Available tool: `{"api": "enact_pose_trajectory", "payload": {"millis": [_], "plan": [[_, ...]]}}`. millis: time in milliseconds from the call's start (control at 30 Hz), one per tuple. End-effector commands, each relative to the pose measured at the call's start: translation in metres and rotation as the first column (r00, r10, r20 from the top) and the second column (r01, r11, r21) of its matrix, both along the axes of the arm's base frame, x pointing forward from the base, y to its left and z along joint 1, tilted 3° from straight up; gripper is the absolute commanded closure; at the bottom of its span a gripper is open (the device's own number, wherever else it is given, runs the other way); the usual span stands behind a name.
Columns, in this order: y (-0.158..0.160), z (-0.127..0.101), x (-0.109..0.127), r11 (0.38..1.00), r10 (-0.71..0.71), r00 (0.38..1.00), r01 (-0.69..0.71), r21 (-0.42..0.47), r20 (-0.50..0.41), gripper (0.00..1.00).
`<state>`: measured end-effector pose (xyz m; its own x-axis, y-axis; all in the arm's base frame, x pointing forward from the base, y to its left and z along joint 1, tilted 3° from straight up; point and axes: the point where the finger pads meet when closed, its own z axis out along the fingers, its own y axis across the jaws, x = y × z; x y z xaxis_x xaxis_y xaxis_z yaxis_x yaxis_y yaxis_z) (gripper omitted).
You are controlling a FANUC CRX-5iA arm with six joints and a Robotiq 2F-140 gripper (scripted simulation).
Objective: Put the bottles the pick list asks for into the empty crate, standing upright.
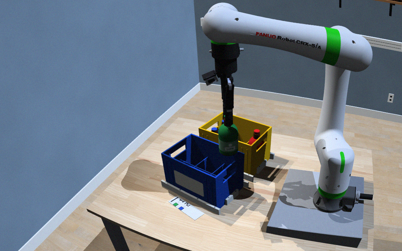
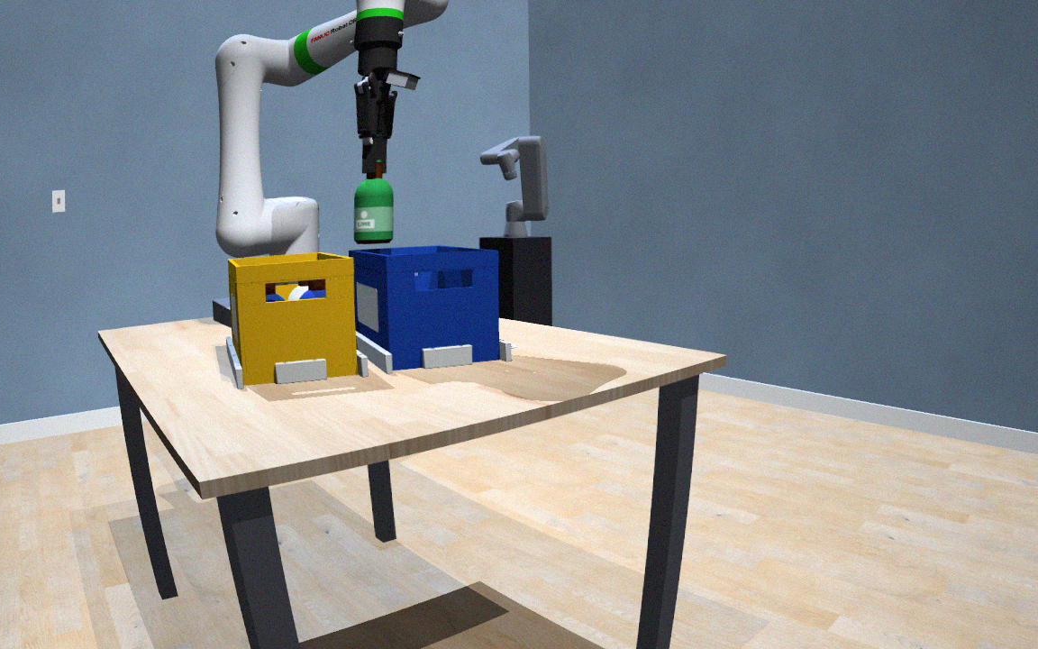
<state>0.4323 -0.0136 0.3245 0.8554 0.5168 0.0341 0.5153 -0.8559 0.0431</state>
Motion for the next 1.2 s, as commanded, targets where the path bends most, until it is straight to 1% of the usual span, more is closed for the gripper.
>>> {"api": "enact_pose_trajectory", "payload": {"millis": [0,167,1167], "plan": [[0.0072,0.0009,0.0019,1.000,0.000,1.000,0.000,0.000,0.002,0.90],[0.0118,0.0008,0.0028,1.000,0.000,1.000,0.000,0.000,0.002,0.90],[0.0109,0.0008,0.0017,1.000,0.000,1.000,0.000,0.000,0.002,0.90]]}}
